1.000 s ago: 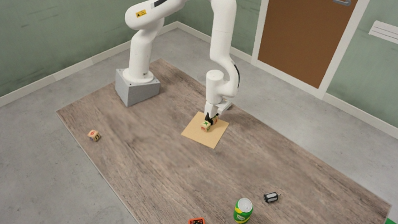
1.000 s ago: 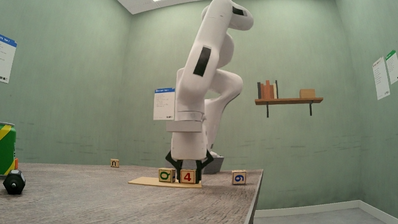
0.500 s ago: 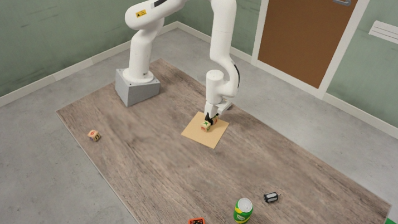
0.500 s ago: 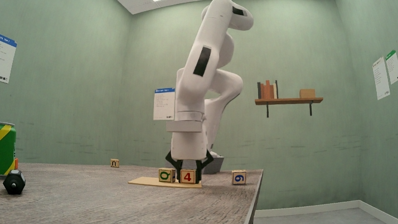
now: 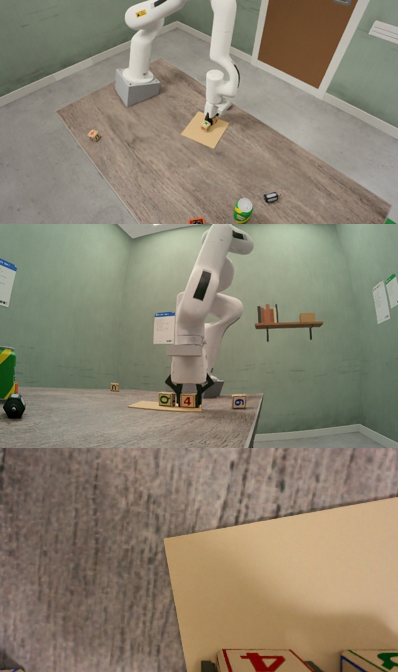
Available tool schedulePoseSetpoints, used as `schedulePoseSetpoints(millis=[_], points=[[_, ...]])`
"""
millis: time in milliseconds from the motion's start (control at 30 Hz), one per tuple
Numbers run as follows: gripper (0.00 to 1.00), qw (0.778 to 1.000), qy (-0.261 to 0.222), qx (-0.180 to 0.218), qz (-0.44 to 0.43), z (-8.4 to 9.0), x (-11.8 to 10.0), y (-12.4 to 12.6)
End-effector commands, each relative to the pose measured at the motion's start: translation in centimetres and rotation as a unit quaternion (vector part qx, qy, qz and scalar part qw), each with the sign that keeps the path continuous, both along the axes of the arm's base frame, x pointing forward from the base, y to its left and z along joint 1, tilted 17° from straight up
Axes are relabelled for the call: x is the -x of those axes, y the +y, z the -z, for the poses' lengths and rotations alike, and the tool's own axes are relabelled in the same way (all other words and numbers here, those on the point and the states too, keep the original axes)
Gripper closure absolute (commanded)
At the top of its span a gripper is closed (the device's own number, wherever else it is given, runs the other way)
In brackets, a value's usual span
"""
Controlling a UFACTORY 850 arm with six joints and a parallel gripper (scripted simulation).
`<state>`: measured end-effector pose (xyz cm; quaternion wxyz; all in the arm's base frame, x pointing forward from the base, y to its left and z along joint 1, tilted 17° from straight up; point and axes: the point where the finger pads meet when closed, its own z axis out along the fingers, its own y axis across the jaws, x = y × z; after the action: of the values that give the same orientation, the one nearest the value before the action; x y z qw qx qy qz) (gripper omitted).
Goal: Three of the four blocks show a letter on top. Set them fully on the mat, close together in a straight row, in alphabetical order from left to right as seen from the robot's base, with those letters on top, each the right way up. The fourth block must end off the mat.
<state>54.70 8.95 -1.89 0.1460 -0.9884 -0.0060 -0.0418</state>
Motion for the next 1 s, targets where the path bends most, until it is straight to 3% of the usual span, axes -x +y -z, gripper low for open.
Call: schedulePoseSetpoints(millis=[0, 167, 633, 967], points=[[0.46, 1.0, -0.001, 0.0, 0.0, -0.1, -0.1, 0.0], [0.38, 1.0, -0.001, 0.0, 0.0, -0.1, -0.1, 0.0], [0.38, 1.0, -0.001, 0.0, 0.0, -0.2, -0.1, -0.1], [0.38, 1.0, -0.001, 0.0, 0.0, -2.7, 0.1, -0.8]])
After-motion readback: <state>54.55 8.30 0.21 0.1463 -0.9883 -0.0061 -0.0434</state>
